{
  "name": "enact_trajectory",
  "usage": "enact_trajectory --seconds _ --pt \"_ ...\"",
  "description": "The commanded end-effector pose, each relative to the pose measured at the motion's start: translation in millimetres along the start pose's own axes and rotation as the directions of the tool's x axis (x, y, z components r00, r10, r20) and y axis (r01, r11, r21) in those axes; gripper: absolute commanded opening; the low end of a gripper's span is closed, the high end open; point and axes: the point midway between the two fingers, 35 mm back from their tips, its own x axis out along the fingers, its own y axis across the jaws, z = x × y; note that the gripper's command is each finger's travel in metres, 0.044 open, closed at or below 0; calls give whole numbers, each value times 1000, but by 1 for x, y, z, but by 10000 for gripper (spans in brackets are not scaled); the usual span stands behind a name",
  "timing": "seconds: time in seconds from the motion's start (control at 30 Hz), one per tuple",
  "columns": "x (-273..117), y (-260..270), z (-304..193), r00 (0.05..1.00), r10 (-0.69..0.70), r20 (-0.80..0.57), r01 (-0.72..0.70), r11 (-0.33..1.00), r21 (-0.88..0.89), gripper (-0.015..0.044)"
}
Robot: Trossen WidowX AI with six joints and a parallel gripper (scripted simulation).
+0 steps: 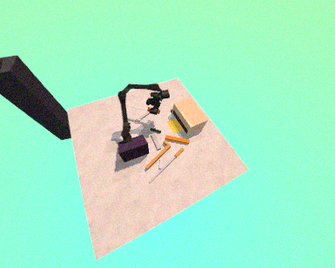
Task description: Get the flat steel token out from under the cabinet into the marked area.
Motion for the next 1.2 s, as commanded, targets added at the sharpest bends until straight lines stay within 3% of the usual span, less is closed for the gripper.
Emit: enact_trajectory --seconds 0.0,0.13,1.17 --pt "0 0 0 1000 -5 3 5 1000 19 0" --pt "0 0 0 1000 -5 3 5 1000 -12 0" --pt "0 1 1 1000 0 0 0 959 284 0"
